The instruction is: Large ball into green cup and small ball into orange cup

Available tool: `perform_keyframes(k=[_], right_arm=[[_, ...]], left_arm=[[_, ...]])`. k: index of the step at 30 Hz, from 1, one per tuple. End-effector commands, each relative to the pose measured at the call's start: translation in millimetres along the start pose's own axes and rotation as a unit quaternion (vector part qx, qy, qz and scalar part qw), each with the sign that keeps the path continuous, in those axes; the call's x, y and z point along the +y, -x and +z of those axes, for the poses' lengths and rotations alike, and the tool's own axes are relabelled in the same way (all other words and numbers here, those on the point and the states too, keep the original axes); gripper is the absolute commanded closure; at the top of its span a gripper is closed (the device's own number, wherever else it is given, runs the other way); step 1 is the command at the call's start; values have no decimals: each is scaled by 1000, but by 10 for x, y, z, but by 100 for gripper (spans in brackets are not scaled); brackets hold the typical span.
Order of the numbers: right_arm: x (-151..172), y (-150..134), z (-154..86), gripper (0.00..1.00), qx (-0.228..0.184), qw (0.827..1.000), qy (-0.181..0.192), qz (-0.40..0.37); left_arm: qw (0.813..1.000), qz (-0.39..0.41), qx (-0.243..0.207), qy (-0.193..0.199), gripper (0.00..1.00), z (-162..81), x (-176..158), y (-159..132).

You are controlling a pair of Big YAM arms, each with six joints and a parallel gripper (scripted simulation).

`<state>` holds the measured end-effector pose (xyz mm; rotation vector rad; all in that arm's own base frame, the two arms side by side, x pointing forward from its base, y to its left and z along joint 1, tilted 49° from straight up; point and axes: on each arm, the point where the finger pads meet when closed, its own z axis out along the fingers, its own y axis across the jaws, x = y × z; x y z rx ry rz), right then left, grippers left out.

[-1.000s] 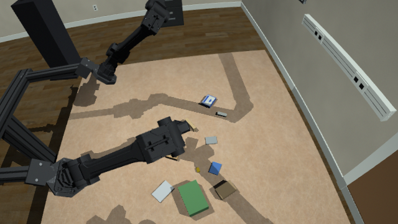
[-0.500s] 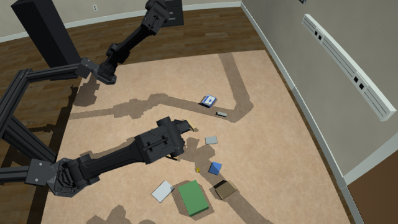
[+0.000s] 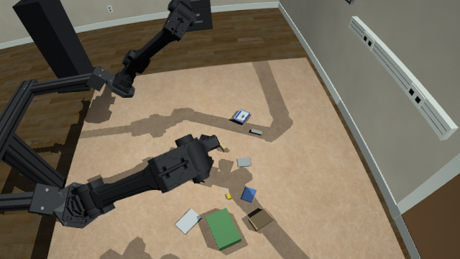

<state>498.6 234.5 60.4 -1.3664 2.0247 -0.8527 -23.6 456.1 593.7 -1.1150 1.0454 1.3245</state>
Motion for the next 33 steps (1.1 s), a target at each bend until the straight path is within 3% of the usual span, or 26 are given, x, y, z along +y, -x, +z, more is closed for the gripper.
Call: perform_keyframes(k=[1,12,14,15,18,21,33], right_arm=[[30,35,-170,30,-4,1000,2,-1],[30,30,-390,30,-4,1000,2,-1],[30,30,-390,30,-4,1000,2,-1],[133,-55,-259,30,12,1000,11,-7],[34,29,-446,30,-4,1000,2,-1],[-2,59,-487,30,-7,1000,0,2],[58,9,-456,30,1,1000,5,-4]], left_arm=[[1000,7,-24,9,0,-60,85,167],[1000,7,-24,9,0,-60,85,167],[1000,7,-24,9,0,-60,85,167],[1000,7,-24,9,0,-60,85,167],[1000,7,-24,9,0,-60,85,167],[1000,7,-24,9,0,-60,85,167],[1000,7,-24,9,0,-60,85,167]])
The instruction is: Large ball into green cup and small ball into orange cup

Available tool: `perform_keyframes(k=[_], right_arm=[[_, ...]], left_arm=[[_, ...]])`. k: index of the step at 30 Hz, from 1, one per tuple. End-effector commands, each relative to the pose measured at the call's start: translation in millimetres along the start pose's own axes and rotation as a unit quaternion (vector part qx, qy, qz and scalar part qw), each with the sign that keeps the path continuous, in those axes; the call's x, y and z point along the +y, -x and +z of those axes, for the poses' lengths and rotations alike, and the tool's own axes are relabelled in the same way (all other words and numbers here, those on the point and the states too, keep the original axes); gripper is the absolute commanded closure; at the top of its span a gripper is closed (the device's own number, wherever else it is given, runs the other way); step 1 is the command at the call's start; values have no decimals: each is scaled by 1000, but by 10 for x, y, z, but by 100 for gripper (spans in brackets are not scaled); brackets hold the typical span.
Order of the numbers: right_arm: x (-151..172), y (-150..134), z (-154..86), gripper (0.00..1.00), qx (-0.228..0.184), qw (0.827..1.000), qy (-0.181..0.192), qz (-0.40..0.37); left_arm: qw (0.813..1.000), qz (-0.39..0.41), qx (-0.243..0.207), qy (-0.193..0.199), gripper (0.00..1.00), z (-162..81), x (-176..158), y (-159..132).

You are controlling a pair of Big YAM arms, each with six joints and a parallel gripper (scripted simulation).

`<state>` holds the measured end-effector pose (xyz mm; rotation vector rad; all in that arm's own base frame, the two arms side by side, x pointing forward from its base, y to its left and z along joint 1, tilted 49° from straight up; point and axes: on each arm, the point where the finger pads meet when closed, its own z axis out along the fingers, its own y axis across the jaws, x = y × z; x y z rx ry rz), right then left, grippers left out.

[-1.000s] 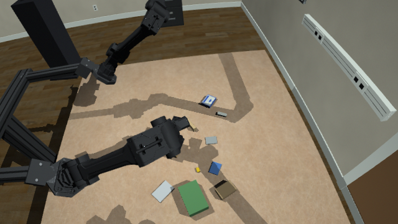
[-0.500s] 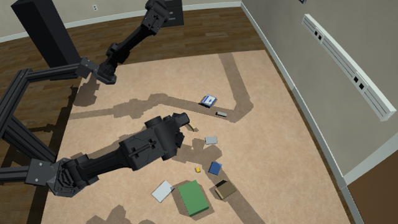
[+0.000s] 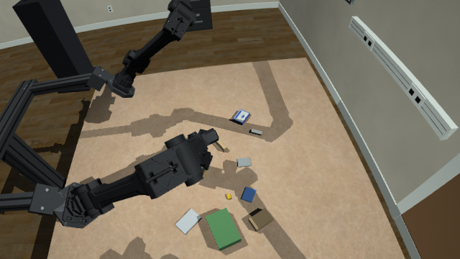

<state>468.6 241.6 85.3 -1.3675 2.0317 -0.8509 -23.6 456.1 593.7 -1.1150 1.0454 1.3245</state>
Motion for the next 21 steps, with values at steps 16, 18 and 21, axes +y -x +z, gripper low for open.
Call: perform_keyframes(k=[16,18,21], right_arm=[[48,21,-61,30,-1,1000,3,-4],[48,21,-61,30,-1,1000,3,-4],[-107,-34,-33,30,-17,1000,-8,-2]], left_arm=[[1000,7,-24,9,0,-60,85,167],[1000,7,-24,9,0,-60,85,167],[1000,7,-24,9,0,-60,85,167]])
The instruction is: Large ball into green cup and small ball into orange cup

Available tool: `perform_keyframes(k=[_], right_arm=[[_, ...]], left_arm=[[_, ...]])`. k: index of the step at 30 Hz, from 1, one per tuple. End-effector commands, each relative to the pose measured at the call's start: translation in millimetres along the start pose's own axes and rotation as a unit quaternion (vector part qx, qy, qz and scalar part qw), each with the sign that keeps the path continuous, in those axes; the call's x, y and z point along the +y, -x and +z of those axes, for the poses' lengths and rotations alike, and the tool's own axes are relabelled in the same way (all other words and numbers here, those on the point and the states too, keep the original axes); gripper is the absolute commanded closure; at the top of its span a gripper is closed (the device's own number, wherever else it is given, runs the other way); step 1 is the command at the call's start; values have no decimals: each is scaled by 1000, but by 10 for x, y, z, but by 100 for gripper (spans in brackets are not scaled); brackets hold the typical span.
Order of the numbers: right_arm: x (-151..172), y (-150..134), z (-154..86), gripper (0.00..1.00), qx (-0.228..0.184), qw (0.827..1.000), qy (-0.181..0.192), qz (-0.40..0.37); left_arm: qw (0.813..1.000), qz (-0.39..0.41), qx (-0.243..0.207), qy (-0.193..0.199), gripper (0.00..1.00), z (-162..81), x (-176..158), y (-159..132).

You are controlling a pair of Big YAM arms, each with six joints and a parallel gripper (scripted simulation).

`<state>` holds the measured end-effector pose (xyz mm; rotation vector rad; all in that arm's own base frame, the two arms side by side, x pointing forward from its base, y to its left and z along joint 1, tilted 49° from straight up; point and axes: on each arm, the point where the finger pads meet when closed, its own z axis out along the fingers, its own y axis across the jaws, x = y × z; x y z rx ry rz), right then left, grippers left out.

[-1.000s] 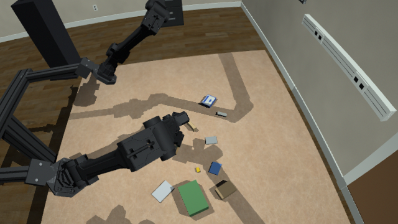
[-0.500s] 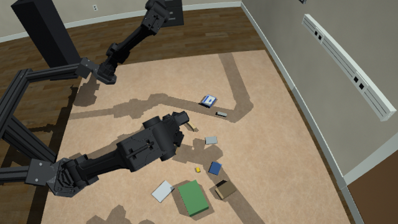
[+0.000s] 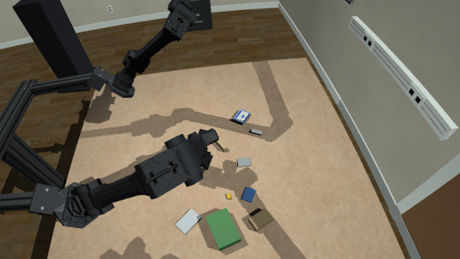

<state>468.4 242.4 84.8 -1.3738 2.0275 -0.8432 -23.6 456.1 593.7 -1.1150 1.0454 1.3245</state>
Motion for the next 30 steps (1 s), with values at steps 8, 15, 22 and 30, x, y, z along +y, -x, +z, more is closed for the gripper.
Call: perform_keyframes(k=[8,15,22,30], right_arm=[[-18,18,-17,30,-22,1000,-4,1],[54,95,-38,30,2,1000,2,1],[-33,38,-22,30,5,1000,0,5],[50,88,-35,30,18,1000,9,5]], left_arm=[[1000,7,-24,9,0,-60,85,167],[1000,7,-24,9,0,-60,85,167],[1000,7,-24,9,0,-60,85,167],[1000,7,-24,9,0,-60,85,167]])
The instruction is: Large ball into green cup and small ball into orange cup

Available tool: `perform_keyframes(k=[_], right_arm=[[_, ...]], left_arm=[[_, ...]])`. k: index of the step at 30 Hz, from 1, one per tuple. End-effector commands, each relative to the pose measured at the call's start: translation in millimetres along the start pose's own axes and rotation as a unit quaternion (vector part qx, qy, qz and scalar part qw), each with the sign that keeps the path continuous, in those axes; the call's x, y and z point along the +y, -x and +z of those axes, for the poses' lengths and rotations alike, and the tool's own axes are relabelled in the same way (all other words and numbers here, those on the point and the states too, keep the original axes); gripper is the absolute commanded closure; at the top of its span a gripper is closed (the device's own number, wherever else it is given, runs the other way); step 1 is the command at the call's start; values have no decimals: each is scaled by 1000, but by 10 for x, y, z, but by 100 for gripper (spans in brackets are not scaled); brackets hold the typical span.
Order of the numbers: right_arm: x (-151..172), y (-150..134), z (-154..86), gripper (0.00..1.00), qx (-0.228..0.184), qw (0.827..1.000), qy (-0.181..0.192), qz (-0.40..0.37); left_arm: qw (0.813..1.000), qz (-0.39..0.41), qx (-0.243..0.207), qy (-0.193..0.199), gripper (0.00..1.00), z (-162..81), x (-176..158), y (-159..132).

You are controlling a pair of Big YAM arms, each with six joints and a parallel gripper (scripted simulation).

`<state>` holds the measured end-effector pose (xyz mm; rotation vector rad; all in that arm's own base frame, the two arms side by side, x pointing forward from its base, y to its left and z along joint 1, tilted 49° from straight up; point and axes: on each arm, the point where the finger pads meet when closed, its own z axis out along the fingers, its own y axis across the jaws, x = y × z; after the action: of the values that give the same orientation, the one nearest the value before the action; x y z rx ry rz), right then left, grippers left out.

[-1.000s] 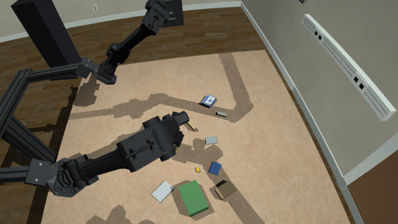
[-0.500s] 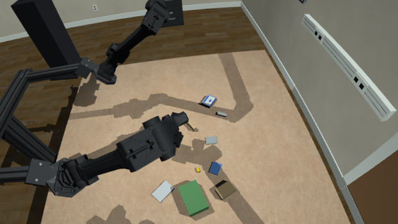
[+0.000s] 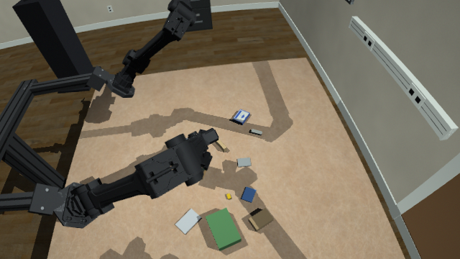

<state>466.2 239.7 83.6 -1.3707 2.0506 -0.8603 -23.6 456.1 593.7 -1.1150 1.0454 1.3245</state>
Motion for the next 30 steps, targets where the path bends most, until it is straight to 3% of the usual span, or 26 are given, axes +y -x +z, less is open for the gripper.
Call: perform_keyframes(k=[1,5,10,17,30], right_arm=[[27,119,-30,30,3,1000,5,1],[-77,123,-121,30,-5,1000,-5,5],[-53,-2,0,30,-2,1000,-2,-1],[-131,-3,-32,30,-27,999,-21,-3],[22,107,-22,30,-3,1000,2,3]], left_arm=[[1000,7,-24,9,0,-60,85,167],[1000,7,-24,9,0,-60,85,167],[1000,7,-24,9,0,-60,85,167],[1000,7,-24,9,0,-60,85,167],[1000,7,-24,9,0,-60,85,167]])
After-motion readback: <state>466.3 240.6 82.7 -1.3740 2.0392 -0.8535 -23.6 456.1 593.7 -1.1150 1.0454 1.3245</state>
